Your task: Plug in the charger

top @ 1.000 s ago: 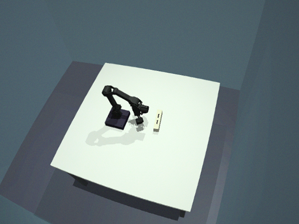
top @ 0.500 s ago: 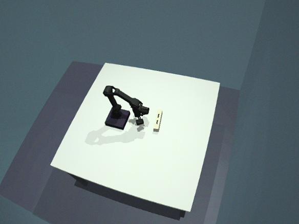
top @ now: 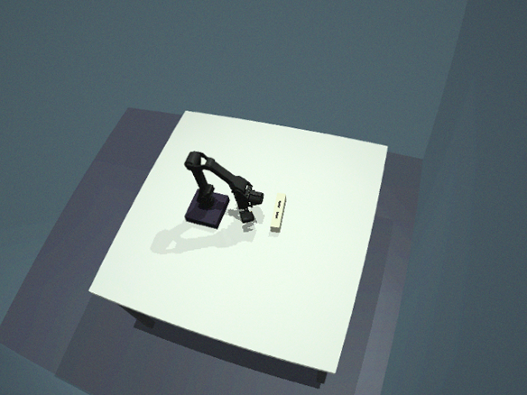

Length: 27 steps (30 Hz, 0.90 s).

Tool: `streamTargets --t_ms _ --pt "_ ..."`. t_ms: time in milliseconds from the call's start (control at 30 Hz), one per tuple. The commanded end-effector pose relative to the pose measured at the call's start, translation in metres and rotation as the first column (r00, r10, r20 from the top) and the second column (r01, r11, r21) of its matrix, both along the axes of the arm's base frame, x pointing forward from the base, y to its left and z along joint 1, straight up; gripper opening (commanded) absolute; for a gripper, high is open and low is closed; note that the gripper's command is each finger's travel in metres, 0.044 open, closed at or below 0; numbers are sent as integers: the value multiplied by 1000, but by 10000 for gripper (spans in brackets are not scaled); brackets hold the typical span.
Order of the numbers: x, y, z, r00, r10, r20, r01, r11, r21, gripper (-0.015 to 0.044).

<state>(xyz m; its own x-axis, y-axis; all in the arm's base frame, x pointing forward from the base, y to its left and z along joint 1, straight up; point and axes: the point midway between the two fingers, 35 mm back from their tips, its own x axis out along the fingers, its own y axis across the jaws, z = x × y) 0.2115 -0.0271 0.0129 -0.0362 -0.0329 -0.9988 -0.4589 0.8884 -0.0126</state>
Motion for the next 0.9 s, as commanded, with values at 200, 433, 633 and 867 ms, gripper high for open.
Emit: streamTargets --t_ms 200,433,633,867 --pt "-3 -1 -17 1000 3 -6 -3 1000 -5 440" --pt "-1 0 -13 1000 0 -2 0 1000 0 309" --pt "-1 0 -13 1000 0 -2 0 1000 0 151" --pt "-1 0 -13 1000 0 -2 0 1000 0 65"
